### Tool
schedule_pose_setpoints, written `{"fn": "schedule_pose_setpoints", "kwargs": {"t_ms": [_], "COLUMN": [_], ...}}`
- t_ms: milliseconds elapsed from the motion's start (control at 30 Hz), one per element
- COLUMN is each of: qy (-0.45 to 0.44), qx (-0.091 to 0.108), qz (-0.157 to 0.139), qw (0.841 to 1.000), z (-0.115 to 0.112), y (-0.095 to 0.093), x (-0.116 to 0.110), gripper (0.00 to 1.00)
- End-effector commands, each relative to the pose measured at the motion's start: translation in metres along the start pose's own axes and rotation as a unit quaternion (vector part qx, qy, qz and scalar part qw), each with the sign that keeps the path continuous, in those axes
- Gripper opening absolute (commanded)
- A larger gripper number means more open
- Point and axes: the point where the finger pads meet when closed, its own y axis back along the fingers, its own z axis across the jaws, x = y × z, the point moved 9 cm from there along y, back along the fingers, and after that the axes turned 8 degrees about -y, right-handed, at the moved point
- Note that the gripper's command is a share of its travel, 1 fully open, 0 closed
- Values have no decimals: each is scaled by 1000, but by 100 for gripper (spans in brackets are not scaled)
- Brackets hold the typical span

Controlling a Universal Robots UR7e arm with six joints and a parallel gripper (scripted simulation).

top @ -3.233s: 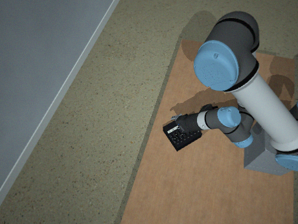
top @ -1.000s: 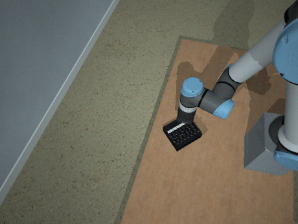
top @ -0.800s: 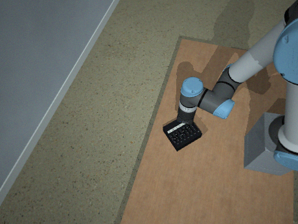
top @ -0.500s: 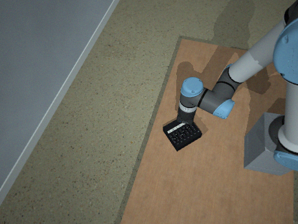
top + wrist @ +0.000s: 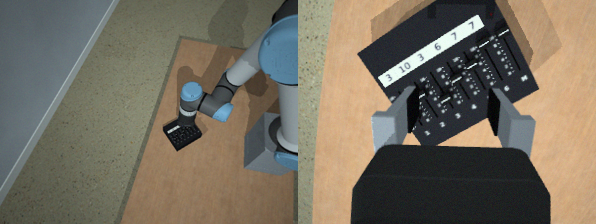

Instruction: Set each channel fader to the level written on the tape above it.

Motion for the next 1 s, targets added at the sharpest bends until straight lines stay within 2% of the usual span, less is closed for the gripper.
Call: {"fn": "schedule_pose_setpoints", "kwargs": {"t_ms": [0,67,133,300,433,967], "qy": [91,134,134,222,259,269], "qx": [-3,-6,-6,-10,-12,-13], "qz": [-4,-6,-6,-11,-13,-14], "qw": [996,991,991,975,966,963], "z": [0,0,0,2,3,3], "y": [-16,-23,-23,-38,-44,-46], "x": [-4,-6,-6,-12,-15,-15], "gripper": [100,100,100,100,100,100]}}
